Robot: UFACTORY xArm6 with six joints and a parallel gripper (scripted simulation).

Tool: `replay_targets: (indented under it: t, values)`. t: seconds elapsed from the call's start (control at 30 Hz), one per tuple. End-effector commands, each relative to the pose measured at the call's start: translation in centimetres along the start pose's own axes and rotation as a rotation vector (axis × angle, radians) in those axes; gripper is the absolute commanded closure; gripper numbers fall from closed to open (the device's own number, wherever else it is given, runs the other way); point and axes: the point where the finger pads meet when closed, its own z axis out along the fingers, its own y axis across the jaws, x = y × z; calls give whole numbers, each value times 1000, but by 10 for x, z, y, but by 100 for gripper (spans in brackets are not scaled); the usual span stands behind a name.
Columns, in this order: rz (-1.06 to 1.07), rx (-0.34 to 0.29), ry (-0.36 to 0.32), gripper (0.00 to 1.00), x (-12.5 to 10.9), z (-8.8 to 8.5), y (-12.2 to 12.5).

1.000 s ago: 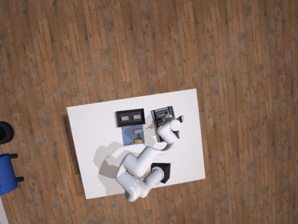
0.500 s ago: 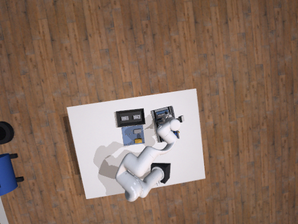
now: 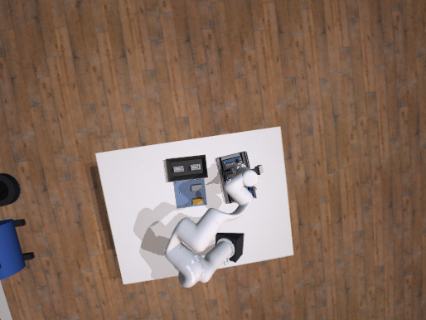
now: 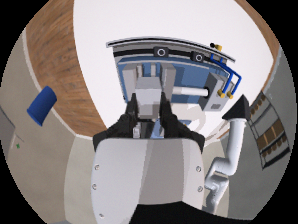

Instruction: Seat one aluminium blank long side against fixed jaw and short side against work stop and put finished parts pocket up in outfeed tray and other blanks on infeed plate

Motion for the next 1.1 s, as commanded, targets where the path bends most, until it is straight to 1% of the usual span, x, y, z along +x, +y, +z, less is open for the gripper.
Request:
replay_targets:
  t: [0.0,1.07]
  values:
    - [-1,4,3,100,0,0,-1]
    - [-1,4,3,100,0,9,-1]
